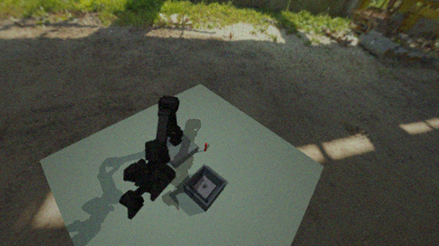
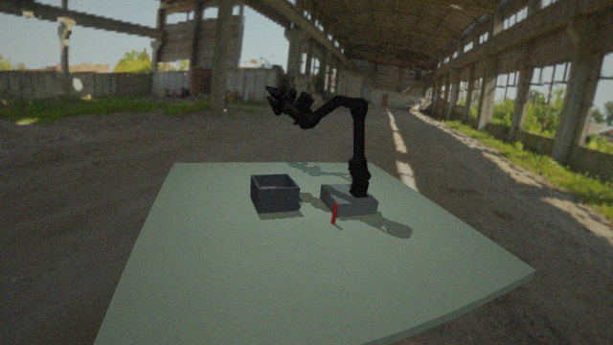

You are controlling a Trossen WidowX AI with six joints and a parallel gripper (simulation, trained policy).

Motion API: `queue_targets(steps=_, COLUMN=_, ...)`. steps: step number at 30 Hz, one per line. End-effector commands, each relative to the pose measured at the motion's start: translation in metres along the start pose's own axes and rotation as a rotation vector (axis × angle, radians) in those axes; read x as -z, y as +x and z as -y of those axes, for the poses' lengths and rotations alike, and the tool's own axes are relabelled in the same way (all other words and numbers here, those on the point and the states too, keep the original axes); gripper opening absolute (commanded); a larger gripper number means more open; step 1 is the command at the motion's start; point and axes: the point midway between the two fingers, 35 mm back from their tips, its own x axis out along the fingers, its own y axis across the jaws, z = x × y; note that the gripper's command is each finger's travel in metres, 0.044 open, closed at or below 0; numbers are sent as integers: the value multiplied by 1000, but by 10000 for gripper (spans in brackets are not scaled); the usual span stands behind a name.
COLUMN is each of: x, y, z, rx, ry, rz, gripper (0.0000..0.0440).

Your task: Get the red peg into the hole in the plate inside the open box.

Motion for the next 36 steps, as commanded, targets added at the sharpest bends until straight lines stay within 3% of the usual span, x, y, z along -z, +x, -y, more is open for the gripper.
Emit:
queue_targets(steps=1, x=1, y=1, z=-3, rx=-1, ry=-6, rz=-4, gripper=422)
queue_targets(steps=2, x=3, y=2, z=-5, rx=-1, ry=-10, rz=-12, gripper=439)
queue_targets(steps=10, x=45, y=5, z=-54, rx=6, ry=30, rz=-137, gripper=439)
queue_targets(steps=17, x=102, y=-15, z=-108, rx=55, ry=101, rz=-346, gripper=435)
queue_targets(steps=26, x=164, y=-73, z=-165, rx=141, ry=156, rz=-637, gripper=433)
queue_targets(steps=36, x=209, y=-168, z=-208, rx=251, ry=148, rz=-959, gripper=435)
